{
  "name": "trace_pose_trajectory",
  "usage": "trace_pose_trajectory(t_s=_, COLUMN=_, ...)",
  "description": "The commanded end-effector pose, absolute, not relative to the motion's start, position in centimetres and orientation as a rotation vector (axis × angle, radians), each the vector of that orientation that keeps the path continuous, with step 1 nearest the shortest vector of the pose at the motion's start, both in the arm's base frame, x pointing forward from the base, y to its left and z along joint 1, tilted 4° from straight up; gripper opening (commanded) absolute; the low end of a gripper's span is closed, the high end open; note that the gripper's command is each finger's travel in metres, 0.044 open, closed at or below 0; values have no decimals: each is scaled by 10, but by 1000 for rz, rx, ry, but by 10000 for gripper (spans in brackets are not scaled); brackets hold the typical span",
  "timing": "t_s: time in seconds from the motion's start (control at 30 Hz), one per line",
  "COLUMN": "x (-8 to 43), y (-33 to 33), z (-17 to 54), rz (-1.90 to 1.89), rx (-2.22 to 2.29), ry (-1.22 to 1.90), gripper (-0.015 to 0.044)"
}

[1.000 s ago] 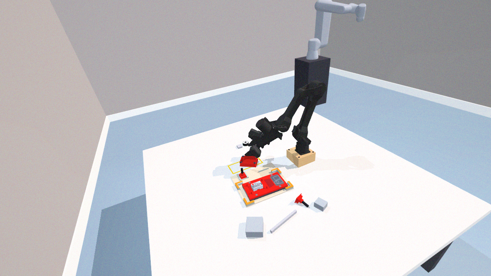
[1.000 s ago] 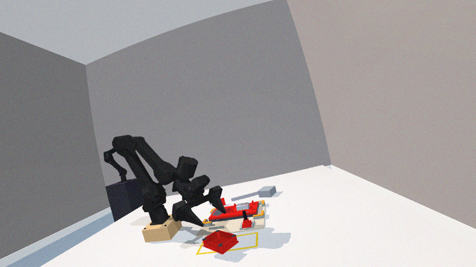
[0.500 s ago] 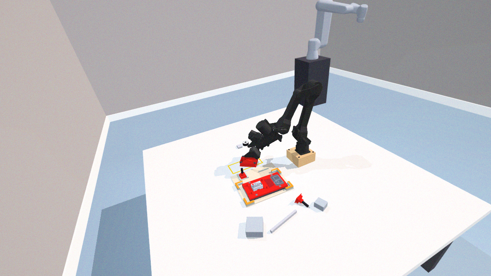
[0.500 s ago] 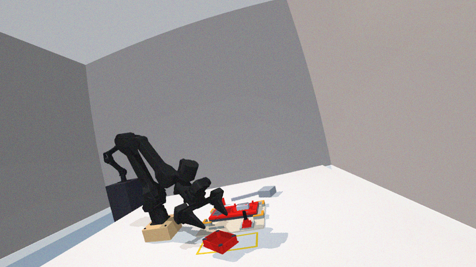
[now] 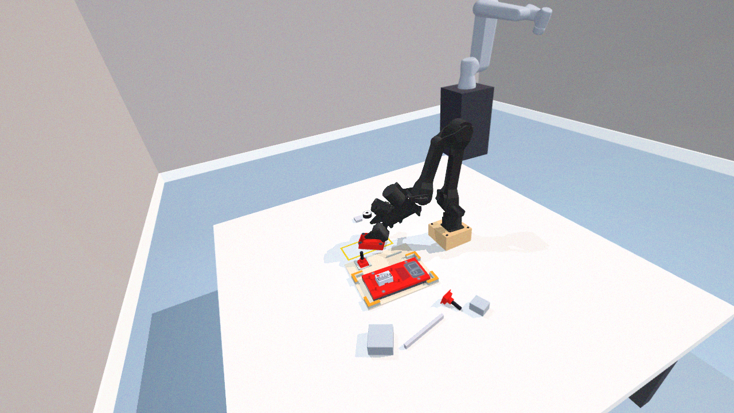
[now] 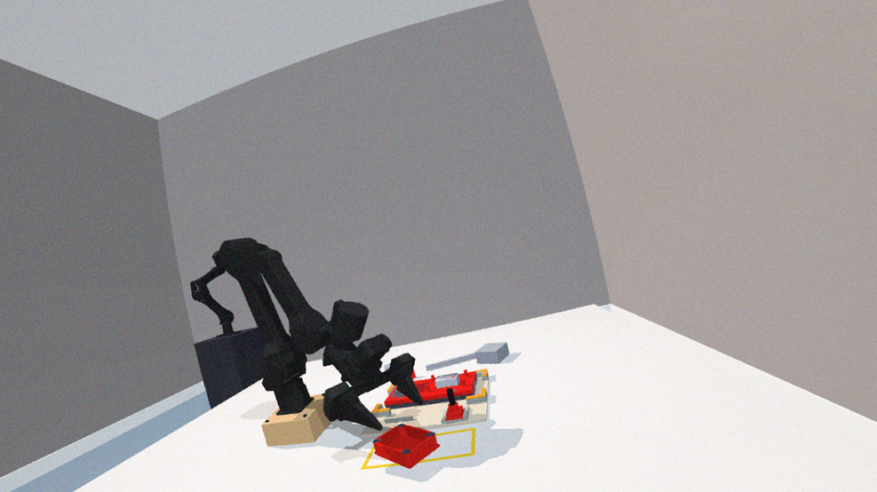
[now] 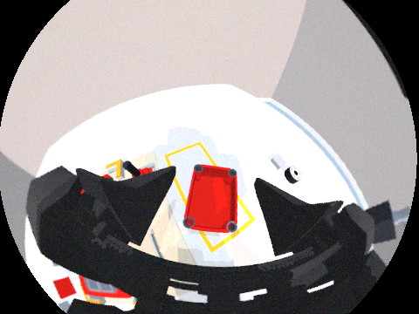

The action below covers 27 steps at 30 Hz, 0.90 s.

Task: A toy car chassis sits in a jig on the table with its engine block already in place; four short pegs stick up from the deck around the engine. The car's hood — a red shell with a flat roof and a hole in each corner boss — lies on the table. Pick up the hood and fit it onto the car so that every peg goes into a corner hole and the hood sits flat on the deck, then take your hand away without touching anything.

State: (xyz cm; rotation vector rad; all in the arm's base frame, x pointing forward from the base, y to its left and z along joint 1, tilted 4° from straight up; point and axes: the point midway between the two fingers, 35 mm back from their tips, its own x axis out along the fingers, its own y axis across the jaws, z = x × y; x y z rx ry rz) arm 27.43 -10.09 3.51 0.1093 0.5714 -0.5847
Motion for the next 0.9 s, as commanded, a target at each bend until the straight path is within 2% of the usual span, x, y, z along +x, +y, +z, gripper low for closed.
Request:
trace_pose_trajectory(t_s=0.0, x=271, y=-101, z=26, rz=-586, rx=102, ry=588, gripper=440)
trace_pose_trajectory(t_s=0.87, x=267, y=-103, z=2, rz=-586, rx=103, ry=582, gripper=440)
